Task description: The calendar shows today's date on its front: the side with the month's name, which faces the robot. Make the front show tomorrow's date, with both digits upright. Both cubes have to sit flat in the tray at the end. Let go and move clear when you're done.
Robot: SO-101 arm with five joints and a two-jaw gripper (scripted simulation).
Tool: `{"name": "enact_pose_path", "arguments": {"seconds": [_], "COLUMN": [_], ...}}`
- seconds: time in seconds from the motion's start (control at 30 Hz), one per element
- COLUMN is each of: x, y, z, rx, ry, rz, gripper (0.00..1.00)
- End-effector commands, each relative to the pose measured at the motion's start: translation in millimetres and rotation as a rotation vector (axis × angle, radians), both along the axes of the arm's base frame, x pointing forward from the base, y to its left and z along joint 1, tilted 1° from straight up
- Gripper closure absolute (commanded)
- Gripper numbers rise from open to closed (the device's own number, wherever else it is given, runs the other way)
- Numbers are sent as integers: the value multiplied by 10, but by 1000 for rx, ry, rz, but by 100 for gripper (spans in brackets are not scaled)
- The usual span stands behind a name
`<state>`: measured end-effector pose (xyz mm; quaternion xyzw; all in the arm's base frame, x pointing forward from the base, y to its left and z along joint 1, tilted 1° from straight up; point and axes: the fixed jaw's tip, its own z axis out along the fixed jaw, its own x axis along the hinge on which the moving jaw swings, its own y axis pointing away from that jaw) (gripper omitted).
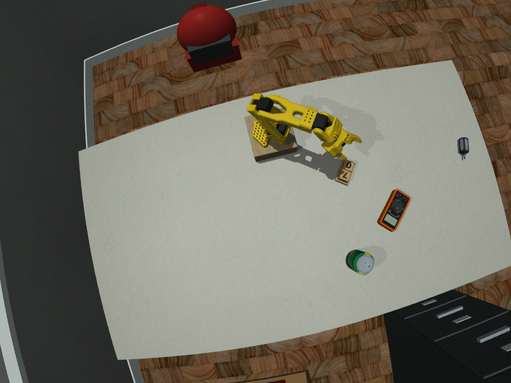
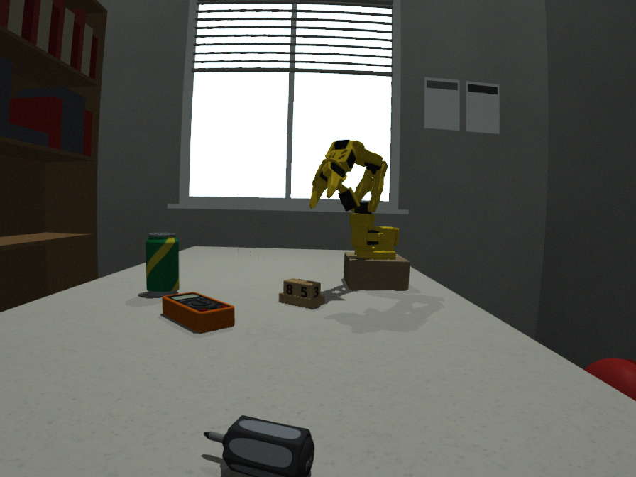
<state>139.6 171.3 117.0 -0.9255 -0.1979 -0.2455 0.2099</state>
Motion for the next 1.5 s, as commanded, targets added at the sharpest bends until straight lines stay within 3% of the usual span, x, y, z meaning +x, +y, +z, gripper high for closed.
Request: {"name": "enact_pose_path", "arguments": {"seconds": [0.0, 0.3, 0.37, 0.77, 1.47], "x": [54, 154, 154, 259, 304], "y": [16, 105, 105, 199, 238], "z": [15, 7, 7, -37, -66], "rx": [25, 104, 104, 184, 216], "ry": [94, 277, 277, 448, 514], "rz": [-136, -435, -435, -750, -883], "gripper": [65, 65, 65, 65, 65]}}
